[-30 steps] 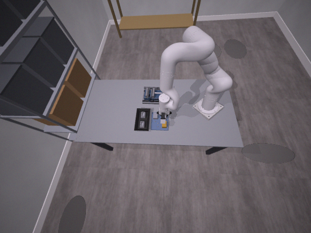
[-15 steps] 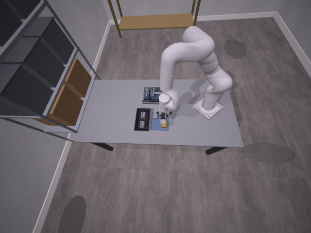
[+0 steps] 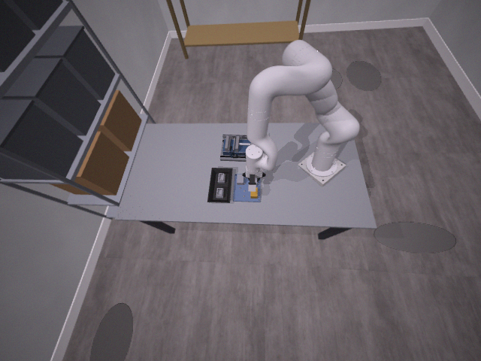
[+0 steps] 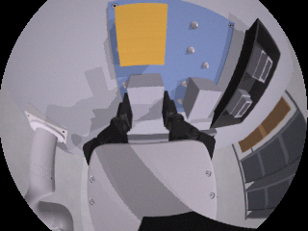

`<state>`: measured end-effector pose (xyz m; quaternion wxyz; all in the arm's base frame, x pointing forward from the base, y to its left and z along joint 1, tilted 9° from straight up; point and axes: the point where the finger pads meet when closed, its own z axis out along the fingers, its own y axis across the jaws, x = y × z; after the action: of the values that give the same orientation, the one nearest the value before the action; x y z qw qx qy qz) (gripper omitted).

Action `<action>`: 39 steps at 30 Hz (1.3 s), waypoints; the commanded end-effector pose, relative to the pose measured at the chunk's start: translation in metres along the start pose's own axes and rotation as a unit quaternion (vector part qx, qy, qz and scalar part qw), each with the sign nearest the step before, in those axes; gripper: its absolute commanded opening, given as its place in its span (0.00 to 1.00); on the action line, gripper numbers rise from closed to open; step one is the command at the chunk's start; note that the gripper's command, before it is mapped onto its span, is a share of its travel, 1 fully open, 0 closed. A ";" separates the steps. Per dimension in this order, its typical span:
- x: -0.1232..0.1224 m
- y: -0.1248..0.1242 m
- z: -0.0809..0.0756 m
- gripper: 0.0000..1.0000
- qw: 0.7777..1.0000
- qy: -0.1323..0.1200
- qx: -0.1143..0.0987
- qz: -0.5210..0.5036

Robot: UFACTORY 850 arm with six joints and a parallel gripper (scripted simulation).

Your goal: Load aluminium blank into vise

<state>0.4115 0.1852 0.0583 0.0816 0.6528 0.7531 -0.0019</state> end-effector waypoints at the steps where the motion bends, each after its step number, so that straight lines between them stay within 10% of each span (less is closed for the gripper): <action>1: 0.000 0.001 -0.001 0.00 1.000 0.000 -0.001 0.000; 15: 0.000 0.001 -0.021 0.00 1.000 0.000 -0.001 0.000; 39: 0.000 0.001 -0.114 0.00 1.000 0.000 -0.001 0.000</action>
<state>0.3990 0.1968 0.1594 0.0830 0.6529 0.7529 -0.0010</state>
